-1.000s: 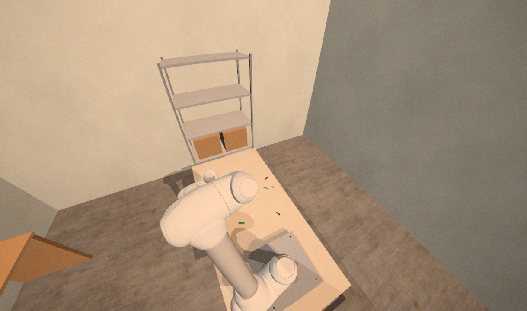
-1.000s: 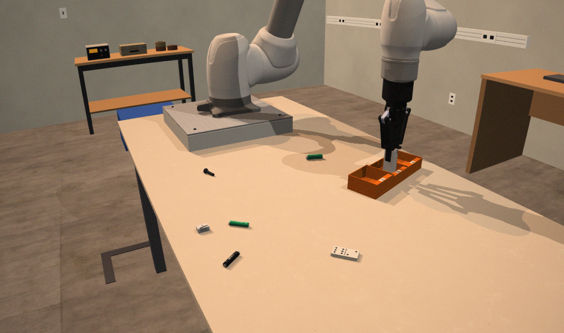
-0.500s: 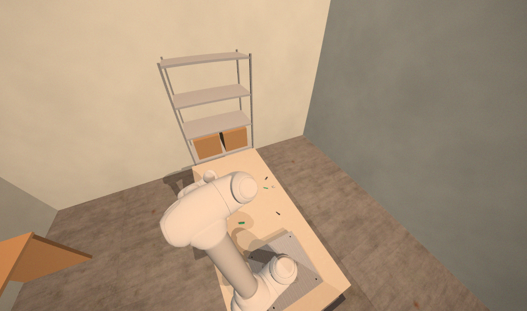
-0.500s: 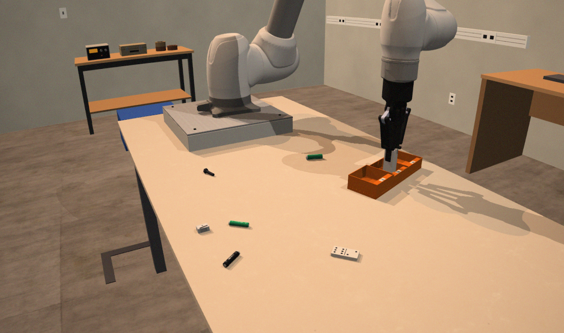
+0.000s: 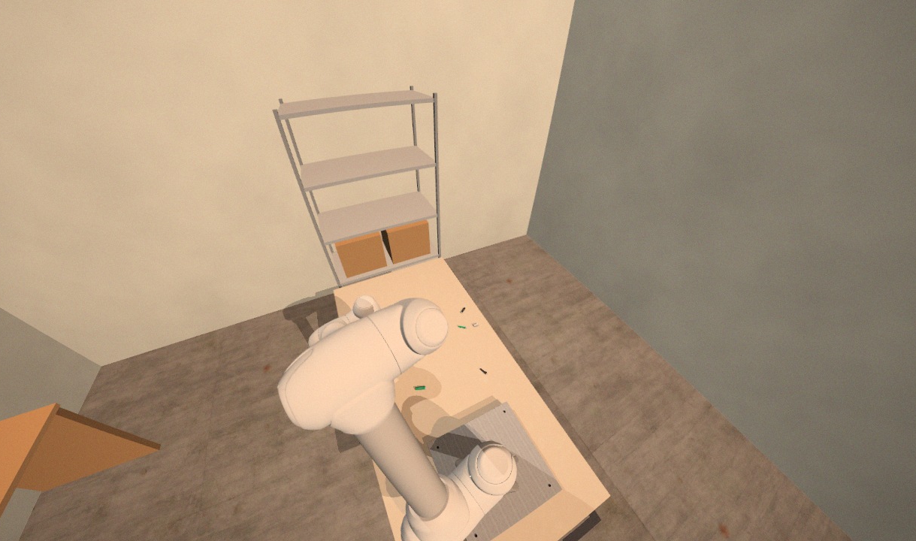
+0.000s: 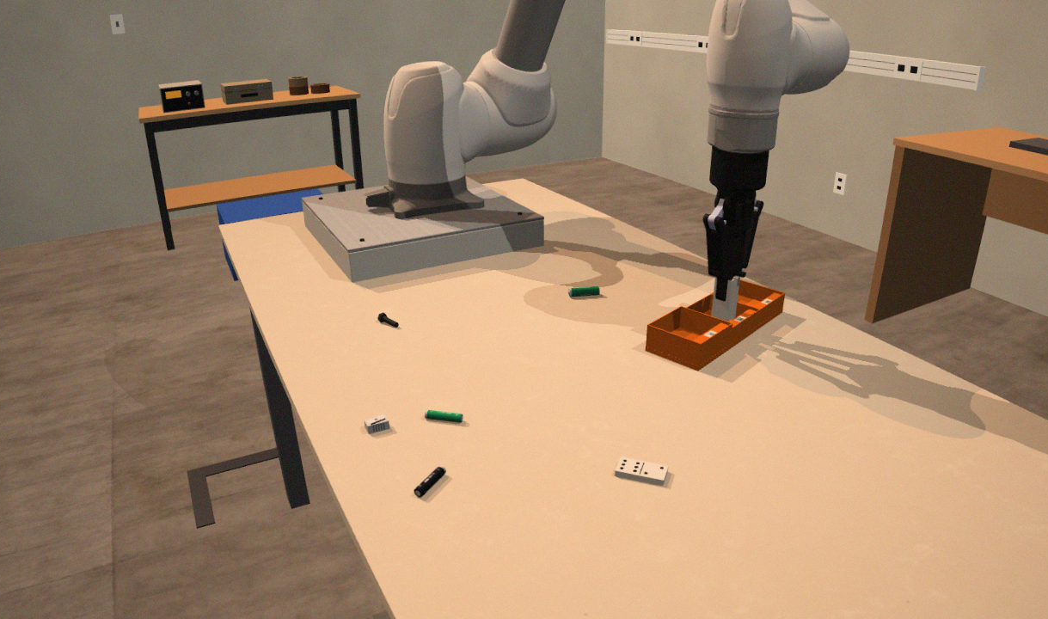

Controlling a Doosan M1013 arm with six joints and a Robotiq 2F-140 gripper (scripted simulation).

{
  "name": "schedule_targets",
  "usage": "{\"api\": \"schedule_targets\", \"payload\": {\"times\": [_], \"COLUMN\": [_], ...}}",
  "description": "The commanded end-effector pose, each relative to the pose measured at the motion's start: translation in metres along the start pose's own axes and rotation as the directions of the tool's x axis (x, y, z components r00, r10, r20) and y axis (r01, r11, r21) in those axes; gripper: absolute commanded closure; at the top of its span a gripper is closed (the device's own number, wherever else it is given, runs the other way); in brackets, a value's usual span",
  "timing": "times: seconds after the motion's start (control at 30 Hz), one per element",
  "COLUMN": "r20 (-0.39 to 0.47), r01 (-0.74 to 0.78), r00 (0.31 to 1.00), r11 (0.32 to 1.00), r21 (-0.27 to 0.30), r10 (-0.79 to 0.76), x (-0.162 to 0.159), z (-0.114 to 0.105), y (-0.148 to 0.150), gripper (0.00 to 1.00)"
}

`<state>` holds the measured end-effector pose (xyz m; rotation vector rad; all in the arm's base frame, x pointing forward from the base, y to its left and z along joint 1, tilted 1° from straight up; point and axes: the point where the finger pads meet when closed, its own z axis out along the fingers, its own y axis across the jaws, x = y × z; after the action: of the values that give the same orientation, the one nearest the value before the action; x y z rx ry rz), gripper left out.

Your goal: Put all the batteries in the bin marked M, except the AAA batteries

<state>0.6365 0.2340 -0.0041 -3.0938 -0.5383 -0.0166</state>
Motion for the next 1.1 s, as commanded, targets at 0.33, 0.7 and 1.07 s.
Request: {"api": "schedule_targets", "payload": {"times": [0.33, 0.7, 1.07], "r20": [0.000, 0.000, 0.000], "r01": [0.000, 0.000, 0.000], "r00": [1.000, 1.000, 1.000], "r11": [1.000, 1.000, 1.000], "r21": [0.000, 0.000, 0.000], "r10": [0.000, 0.000, 0.000], "x": [0.000, 0.000, 0.000], "z": [-0.009, -0.021, -0.044], "y": [0.000, 0.000, 0.000], "gripper": [0.85, 0.85, 0.85]}}
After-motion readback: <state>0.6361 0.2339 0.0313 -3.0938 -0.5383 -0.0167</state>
